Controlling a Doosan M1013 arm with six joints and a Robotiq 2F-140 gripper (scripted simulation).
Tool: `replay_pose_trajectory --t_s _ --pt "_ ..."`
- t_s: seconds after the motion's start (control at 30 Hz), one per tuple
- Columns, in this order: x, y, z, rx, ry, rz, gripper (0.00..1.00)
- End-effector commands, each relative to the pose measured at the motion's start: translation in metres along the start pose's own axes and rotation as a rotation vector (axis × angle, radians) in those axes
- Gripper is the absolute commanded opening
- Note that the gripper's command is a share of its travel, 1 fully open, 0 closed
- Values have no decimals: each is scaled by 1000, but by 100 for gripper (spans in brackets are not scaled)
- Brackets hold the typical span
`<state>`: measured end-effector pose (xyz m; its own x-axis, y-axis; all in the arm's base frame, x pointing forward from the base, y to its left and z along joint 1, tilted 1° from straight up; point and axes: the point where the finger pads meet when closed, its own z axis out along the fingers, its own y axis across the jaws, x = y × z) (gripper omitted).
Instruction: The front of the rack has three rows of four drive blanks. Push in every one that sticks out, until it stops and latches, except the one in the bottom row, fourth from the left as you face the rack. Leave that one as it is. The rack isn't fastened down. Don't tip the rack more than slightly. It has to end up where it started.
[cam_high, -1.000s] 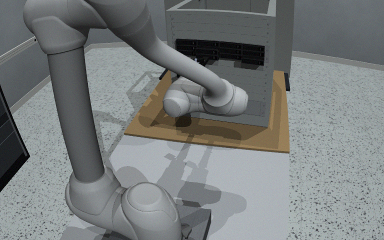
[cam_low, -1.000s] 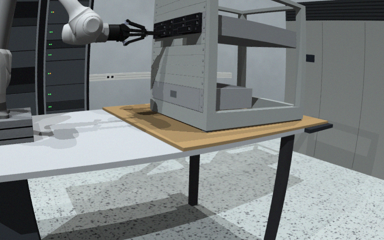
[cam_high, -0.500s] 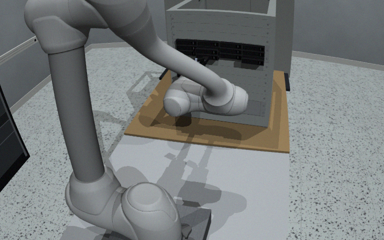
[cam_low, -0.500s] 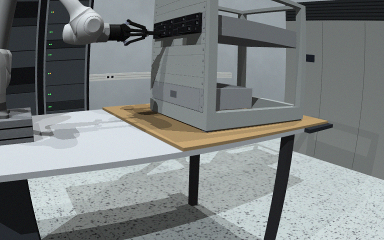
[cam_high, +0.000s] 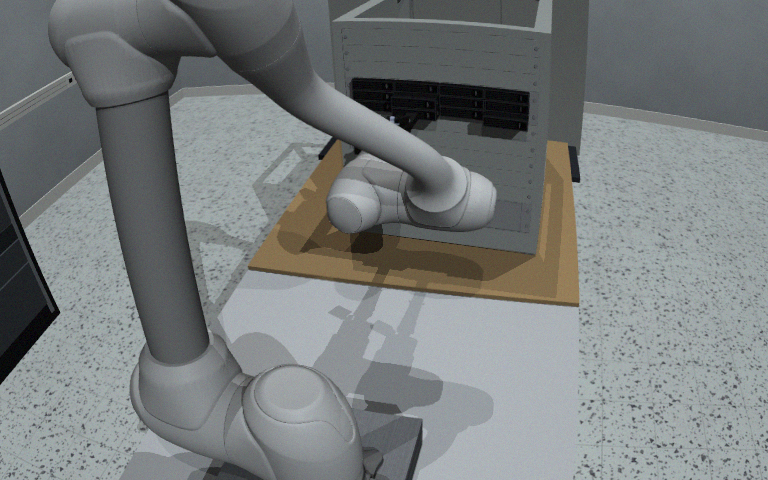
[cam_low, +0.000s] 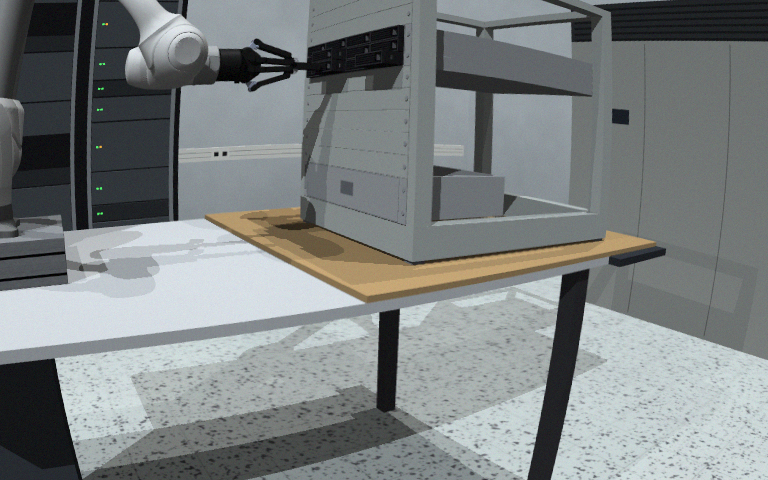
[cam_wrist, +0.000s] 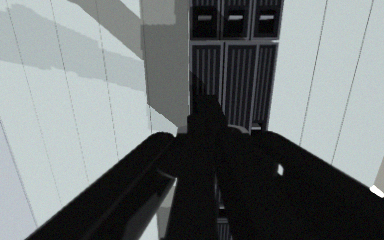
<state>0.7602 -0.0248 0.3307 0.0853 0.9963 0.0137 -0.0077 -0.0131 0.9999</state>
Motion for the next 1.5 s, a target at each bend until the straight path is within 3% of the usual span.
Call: replay_pose_trajectory --t_s 0.0,1.47 --pt "0 1 0 -1 0 0 10" --pt "0 1 21 -1 0 0 10"
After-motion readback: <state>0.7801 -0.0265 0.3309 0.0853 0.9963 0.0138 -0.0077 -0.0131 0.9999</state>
